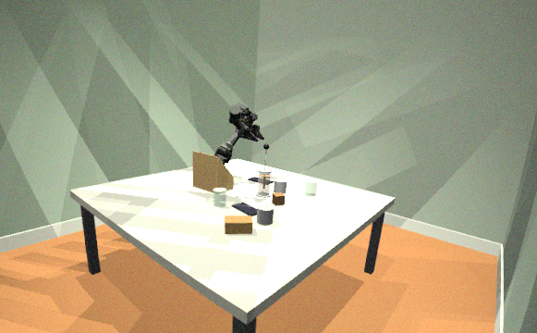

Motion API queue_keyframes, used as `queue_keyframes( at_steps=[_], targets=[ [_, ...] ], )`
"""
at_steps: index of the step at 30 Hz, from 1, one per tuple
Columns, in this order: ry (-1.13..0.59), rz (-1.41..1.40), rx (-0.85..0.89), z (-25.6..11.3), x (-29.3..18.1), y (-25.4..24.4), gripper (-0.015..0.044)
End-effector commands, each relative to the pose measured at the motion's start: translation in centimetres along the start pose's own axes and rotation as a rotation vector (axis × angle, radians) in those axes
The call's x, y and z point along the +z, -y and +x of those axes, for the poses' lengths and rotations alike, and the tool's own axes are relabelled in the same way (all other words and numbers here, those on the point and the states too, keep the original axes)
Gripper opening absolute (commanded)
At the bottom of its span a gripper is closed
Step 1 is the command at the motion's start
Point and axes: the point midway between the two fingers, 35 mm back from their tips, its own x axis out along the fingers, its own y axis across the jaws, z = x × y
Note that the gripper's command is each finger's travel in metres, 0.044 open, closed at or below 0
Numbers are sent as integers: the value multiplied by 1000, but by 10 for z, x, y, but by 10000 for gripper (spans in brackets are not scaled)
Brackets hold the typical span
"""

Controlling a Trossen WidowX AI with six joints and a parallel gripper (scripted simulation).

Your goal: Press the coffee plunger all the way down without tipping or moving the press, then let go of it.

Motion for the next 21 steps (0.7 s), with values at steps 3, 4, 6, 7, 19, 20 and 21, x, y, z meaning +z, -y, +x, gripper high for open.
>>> queue_keyframes(
  at_steps=[3,4,6,7,19,20,21],
  targets=[
    [29,10,29,7,-10,-7,440],
    [28,10,28,7,-10,-7,440],
    [25,10,28,9,-10,-6,440],
    [23,10,27,10,-11,-6,440],
    [9,7,19,27,-12,-2,440],
    [9,7,19,28,-12,-2,440],
    [9,7,19,30,-12,-2,440]
  ],
)
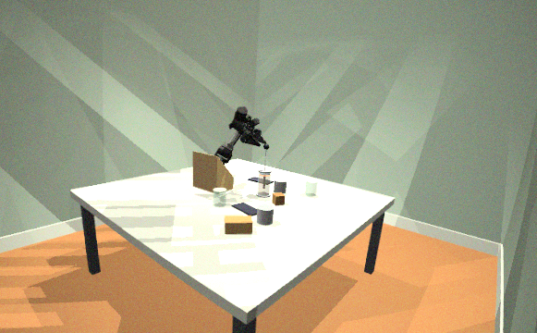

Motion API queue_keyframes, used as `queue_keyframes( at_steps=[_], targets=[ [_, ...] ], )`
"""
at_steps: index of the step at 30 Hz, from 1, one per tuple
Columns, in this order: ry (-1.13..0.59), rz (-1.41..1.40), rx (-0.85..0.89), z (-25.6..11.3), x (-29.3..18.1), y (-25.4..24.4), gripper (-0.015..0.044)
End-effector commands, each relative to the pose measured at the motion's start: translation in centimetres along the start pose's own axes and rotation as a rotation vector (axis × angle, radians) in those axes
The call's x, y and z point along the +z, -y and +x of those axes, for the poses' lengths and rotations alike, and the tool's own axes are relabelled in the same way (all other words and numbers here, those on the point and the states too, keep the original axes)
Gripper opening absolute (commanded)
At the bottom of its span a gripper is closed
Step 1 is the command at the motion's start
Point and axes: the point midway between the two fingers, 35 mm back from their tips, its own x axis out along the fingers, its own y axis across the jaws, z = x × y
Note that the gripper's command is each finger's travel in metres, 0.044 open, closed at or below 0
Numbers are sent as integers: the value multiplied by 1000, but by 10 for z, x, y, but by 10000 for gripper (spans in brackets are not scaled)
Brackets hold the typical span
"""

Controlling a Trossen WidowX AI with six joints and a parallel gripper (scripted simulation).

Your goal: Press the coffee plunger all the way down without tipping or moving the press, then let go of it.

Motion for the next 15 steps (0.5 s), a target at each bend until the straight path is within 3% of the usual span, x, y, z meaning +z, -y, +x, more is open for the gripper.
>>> queue_keyframes(
  at_steps=[1,15],
  targets=[
    [-2,-3,-1,7,-1,-2,440],
    [19,-2,10,23,3,-9,440]
  ],
)
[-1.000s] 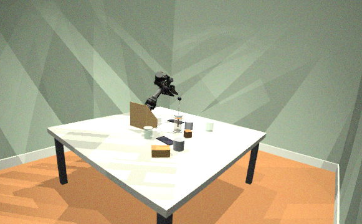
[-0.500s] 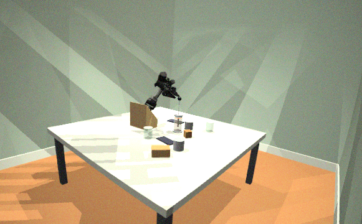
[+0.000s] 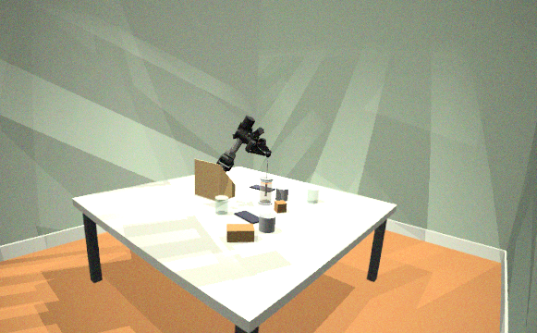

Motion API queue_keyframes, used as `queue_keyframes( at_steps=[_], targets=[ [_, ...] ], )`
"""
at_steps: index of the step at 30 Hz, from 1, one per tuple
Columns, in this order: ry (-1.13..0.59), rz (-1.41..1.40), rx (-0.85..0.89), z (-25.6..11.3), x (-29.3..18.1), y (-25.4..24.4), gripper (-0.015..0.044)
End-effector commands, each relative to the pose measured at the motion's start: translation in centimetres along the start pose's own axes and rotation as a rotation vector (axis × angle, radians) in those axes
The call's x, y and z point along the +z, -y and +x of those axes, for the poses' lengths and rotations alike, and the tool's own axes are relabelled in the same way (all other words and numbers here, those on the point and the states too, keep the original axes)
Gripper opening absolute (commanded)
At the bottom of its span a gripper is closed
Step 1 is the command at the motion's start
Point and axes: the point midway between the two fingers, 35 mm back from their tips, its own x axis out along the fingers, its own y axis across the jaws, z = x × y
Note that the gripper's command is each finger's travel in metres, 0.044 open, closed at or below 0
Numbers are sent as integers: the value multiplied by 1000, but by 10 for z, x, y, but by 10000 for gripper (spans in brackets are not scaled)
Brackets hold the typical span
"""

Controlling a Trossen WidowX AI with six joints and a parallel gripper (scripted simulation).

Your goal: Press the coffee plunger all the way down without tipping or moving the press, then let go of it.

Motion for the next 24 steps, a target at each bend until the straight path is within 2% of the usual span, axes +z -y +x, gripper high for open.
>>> queue_keyframes(
  at_steps=[1,13,24],
  targets=[
    [6,-1,5,4,0,-4,440],
    [6,-1,5,4,0,-4,125],
    [6,-1,4,4,0,-4,123]
  ],
)
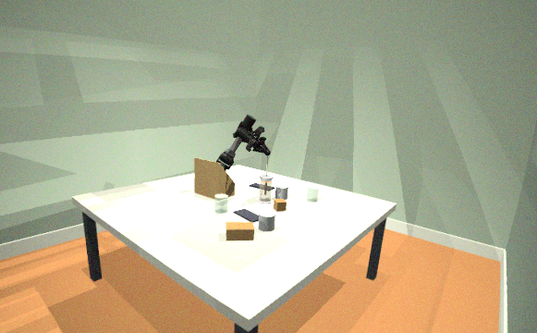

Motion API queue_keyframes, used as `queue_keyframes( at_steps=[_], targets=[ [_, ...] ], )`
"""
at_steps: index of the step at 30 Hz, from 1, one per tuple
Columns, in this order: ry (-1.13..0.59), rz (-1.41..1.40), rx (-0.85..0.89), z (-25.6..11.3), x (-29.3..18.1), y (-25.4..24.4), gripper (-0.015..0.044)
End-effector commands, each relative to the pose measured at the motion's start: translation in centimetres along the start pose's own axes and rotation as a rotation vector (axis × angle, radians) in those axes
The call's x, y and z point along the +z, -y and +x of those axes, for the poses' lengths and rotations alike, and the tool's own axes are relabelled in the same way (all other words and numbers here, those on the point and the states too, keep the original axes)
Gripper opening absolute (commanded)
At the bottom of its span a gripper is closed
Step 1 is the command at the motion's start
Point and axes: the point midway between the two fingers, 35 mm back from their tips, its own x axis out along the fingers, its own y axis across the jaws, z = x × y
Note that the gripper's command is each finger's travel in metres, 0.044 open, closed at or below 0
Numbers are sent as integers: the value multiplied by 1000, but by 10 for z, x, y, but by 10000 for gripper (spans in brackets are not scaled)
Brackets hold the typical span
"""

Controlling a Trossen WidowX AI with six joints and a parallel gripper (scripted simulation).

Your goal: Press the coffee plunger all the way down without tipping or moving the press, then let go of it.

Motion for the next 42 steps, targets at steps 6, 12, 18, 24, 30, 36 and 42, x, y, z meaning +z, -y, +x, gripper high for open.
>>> queue_keyframes(
  at_steps=[6,12,18,24,30,36,42],
  targets=[
    [-5,0,-4,5,-5,2,123],
    [-11,-1,-8,11,-12,5,123],
    [-16,-3,-11,17,-19,8,123],
    [-20,-4,-14,23,-27,10,123],
    [-22,-5,-16,29,-35,12,123],
    [-23,-5,-17,35,-42,14,123],
    [-22,-6,-17,41,-50,15,123]
  ],
)
